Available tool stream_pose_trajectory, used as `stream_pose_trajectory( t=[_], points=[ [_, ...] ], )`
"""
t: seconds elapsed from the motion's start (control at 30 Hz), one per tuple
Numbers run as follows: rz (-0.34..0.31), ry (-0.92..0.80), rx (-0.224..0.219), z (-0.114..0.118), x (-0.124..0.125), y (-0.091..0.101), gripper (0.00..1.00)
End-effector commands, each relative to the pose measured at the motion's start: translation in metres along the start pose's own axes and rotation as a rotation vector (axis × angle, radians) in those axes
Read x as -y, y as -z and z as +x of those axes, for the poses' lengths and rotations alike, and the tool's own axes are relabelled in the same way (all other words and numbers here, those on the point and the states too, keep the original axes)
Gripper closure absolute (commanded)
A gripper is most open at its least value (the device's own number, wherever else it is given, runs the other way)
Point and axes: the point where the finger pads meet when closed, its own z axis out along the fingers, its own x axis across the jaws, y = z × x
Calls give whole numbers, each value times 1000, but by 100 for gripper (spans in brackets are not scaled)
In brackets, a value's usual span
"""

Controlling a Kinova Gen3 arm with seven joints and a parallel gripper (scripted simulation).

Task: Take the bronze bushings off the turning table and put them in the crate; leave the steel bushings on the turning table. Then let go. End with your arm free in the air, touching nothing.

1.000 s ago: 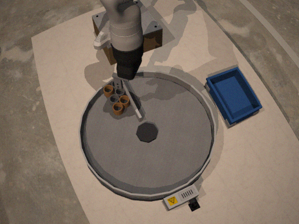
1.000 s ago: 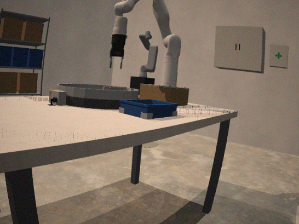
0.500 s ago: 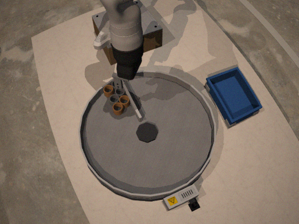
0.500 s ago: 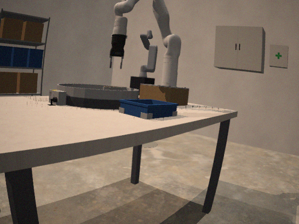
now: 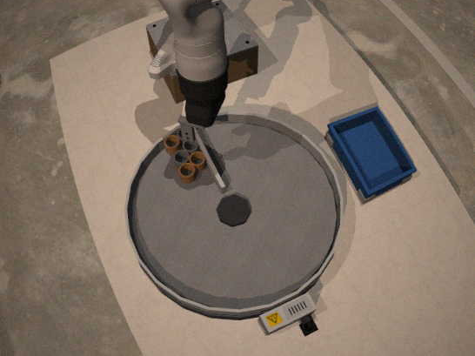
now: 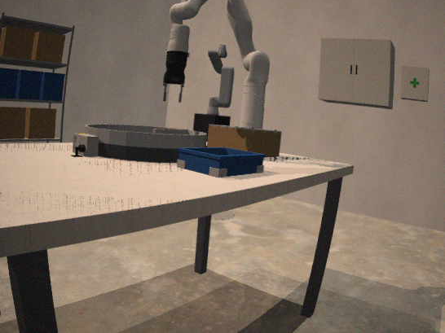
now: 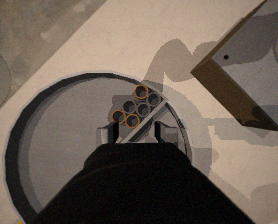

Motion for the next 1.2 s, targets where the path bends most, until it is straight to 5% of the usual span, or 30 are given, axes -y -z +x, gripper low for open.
stream_pose_trajectory(
  t=[0.0, 1.03, 1.07, 1.17],
  points=[
    [-1, 0, 2, 0, 0, 1, 0],
    [-1, 0, 2, 0, 0, 1, 0],
    [-1, -48, 2, -1, 0, 0, 73],
    [-1, -193, 1, -3, 0, -3, 73]
  ],
)
